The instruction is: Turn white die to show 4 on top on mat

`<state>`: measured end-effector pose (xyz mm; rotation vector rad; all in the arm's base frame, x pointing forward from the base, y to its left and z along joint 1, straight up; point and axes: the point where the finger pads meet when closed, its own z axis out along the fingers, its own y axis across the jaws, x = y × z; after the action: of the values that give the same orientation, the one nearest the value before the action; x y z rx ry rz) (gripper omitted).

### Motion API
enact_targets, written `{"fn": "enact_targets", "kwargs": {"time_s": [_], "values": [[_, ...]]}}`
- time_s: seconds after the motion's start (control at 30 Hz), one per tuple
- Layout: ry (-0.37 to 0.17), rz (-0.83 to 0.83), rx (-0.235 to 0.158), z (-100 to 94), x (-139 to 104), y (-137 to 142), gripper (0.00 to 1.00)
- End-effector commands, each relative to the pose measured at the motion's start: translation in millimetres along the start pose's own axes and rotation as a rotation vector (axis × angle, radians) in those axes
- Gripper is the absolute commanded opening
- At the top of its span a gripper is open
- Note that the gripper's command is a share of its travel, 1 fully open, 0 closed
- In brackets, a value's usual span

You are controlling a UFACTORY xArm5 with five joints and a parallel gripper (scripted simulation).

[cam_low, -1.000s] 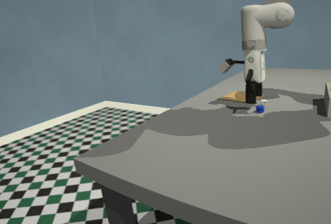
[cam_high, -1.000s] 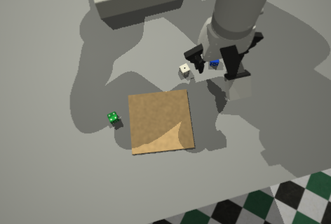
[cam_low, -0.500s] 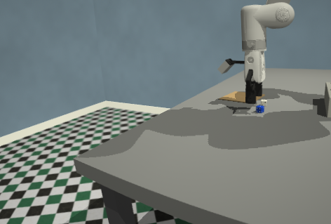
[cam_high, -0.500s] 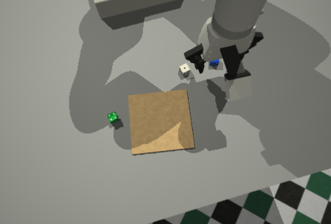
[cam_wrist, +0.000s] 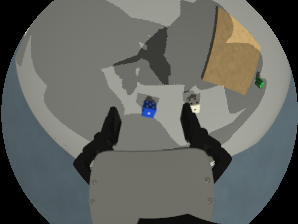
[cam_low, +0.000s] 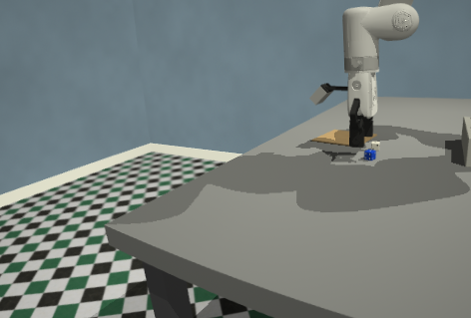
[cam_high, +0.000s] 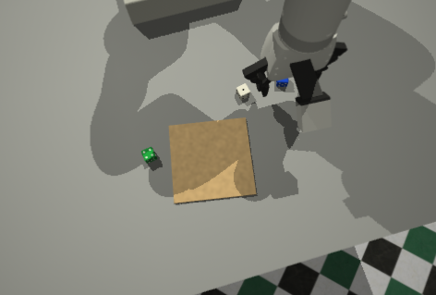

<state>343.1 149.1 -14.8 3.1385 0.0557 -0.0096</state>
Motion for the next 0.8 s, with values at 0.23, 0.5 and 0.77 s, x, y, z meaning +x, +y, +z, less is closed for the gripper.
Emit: {"fn": "enact_targets", "kwargs": {"time_s": [0.23,0.5,0.77], "values": [[0.003,0.000,0.001,-2.6,1.2,-0.4,1.00],[0.003,0.000,0.001,-30.6,1.1,-0.2,1.00],[0.003,0.000,0.001,-93.4,1.1,0.2,1.00]]}}
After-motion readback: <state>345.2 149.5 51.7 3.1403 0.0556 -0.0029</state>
